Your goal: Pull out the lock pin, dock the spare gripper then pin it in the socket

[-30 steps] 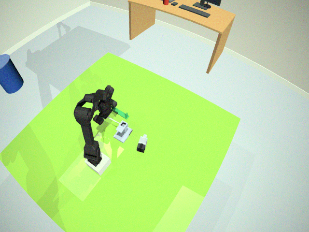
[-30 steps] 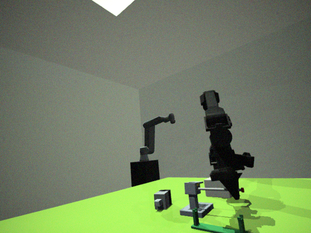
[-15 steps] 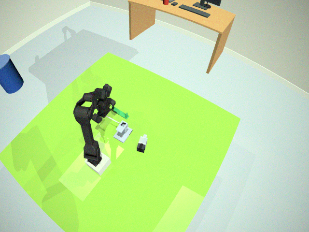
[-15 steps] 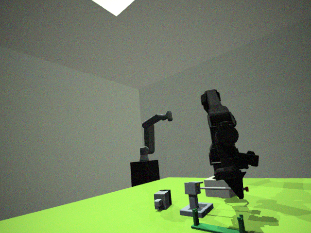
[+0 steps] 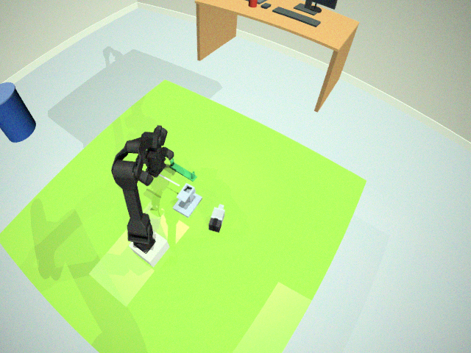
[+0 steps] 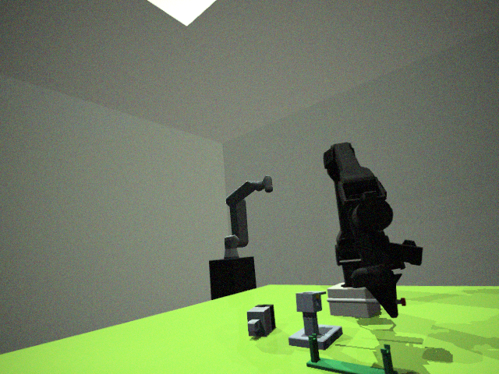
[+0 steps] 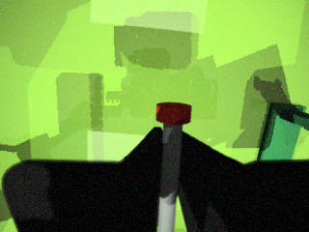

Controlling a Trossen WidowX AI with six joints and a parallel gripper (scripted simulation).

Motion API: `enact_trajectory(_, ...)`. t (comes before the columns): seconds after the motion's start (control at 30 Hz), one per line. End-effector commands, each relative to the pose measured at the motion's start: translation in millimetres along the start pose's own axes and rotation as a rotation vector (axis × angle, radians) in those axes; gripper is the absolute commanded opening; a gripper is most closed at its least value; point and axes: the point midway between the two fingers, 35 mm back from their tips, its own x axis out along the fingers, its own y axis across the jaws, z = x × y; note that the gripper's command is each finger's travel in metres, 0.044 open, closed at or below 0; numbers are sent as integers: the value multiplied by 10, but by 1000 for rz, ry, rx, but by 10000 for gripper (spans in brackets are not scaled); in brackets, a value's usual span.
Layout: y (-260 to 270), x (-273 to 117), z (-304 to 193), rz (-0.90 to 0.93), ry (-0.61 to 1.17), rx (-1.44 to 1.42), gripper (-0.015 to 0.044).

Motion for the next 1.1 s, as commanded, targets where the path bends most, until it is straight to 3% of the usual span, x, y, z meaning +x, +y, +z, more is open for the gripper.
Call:
enact_trajectory(0.0,-16,-17,36,-3,3,5,0)
enact_trajectory(0.63,40,-299,52,14,7,1,0)
enact_trajectory(1.07,-117,-268,107,15,7,10,0)
